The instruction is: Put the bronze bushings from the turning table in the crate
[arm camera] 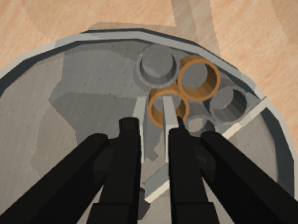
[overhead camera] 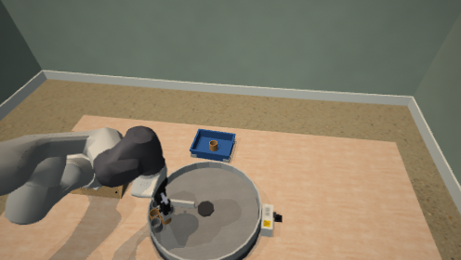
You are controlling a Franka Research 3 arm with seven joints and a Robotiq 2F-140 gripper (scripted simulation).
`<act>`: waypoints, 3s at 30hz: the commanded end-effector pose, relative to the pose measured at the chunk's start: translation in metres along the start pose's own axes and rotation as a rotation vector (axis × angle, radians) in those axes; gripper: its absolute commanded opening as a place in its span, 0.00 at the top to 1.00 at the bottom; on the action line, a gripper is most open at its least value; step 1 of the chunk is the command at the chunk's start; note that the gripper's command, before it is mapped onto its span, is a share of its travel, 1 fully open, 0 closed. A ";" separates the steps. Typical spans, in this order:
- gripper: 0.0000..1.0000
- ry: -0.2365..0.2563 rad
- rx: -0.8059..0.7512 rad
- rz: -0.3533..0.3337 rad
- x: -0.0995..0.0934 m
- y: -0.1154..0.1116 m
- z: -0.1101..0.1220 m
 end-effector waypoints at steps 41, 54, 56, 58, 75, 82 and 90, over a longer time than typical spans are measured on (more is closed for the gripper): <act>0.90 0.004 0.002 -0.003 -0.001 -0.002 -0.002; 0.90 0.004 0.002 -0.003 -0.001 -0.002 -0.002; 0.90 0.004 0.002 -0.003 -0.001 -0.002 -0.002; 0.90 0.004 0.002 -0.003 -0.001 -0.002 -0.002; 0.90 0.004 0.002 -0.003 0.001 -0.002 -0.002; 0.90 0.004 0.002 -0.003 0.011 -0.002 -0.002; 0.90 0.004 0.002 -0.003 0.015 -0.001 -0.002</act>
Point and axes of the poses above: the point where the finger pads meet when closed, its own x axis out along the fingers, its own z axis across the jaws, y = z × x, the point moved 4 cm from there along -x, back along the fingers, and after that the axes turned 5 degrees about x, right-handed, at the moved point
